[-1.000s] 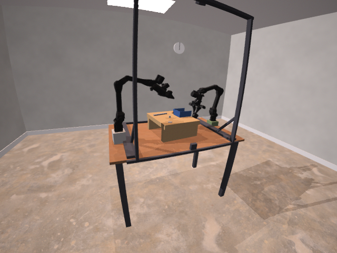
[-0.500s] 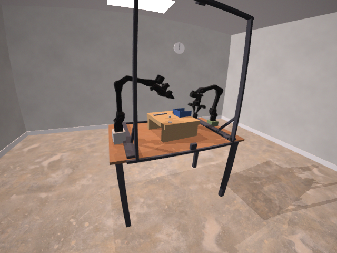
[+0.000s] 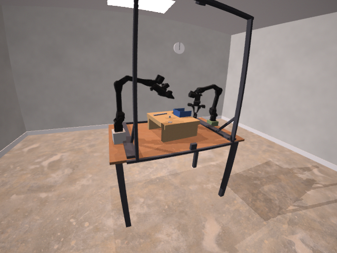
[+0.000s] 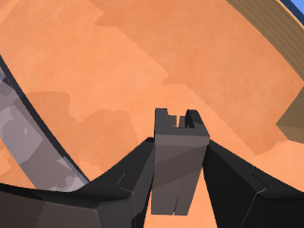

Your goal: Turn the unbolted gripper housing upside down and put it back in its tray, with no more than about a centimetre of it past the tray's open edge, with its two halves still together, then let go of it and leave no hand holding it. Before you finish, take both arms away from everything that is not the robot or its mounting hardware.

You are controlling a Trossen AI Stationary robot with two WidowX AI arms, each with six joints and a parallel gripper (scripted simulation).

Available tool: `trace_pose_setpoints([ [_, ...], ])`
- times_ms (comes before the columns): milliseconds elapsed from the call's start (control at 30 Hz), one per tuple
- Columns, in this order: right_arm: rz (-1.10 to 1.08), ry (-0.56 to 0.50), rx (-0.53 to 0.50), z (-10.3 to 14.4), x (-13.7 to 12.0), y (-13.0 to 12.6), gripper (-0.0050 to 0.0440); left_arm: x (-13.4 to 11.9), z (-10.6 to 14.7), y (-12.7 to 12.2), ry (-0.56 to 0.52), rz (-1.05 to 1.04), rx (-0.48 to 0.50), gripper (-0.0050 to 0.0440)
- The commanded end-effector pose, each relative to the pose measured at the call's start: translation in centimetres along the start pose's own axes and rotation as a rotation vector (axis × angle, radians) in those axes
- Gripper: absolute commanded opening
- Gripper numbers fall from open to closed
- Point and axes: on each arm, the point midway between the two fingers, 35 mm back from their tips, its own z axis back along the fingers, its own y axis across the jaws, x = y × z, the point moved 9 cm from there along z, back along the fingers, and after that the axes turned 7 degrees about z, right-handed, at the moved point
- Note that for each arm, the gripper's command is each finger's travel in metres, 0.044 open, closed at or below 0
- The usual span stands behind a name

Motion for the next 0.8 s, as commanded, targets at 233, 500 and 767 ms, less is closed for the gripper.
trace_pose_setpoints([
  [233,0.17,-0.023,0.037,0.7,0.3,-0.8,0.0112,0.6,0.7,-0.1,-0.021,-0.005,-0.006,0.044],
  [500,0.301,-0.027,0.083,0.7,0.4,-1.2,0.0112,0.6,0.7,-0.1,-0.021,-0.005,-0.006,0.044],
  [767,0.399,-0.03,0.117,0.7,0.4,-1.6,0.0112,0.6,0.7,-0.1,-0.021,-0.005,-0.006,0.044],
])
